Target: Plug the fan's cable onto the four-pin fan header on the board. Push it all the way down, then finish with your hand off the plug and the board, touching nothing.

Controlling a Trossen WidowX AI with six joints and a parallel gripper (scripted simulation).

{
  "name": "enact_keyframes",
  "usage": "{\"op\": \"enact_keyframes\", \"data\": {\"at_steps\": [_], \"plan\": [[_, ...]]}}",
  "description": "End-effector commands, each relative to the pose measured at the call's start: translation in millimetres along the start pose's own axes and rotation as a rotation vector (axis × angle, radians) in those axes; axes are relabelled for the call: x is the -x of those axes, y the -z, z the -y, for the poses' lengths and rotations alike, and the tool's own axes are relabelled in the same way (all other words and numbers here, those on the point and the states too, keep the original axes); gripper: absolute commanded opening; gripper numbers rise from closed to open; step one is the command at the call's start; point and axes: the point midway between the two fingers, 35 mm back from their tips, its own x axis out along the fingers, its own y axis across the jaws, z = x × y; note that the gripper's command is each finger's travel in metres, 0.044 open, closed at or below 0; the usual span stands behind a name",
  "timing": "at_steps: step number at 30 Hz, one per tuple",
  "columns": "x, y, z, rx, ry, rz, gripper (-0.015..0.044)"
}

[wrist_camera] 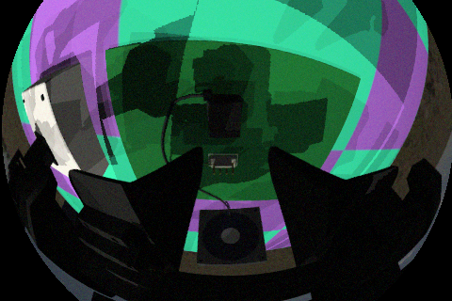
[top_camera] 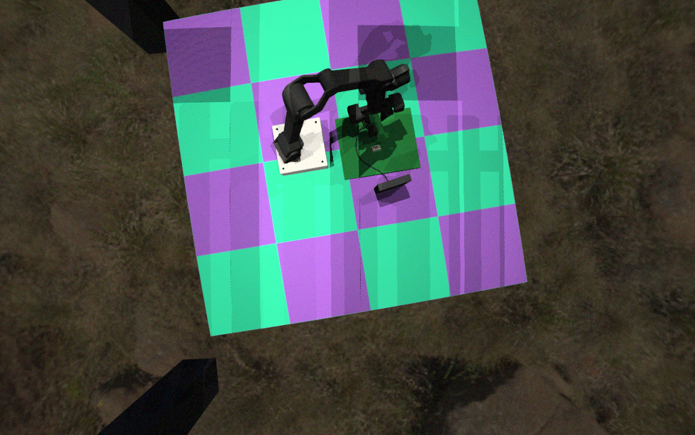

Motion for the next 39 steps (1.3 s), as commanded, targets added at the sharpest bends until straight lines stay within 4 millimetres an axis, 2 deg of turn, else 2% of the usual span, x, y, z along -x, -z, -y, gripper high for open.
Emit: {"op": "enact_keyframes", "data": {"at_steps": [1,7,29,34,38,39], "plan": [[-28,-6,-7,0.004,-0.027,-0.012,0.021],[-30,-6,-7,0.004,-0.027,-0.012,0.021],[-65,-14,-8,0.005,-0.028,-0.012,0.021],[-67,-15,-9,0.005,-0.028,-0.012,0.021],[-65,-15,-7,0.007,-0.026,-0.006,0.0105],[-65,-15,-7,0.007,-0.026,-0.006,0.0098]]}}
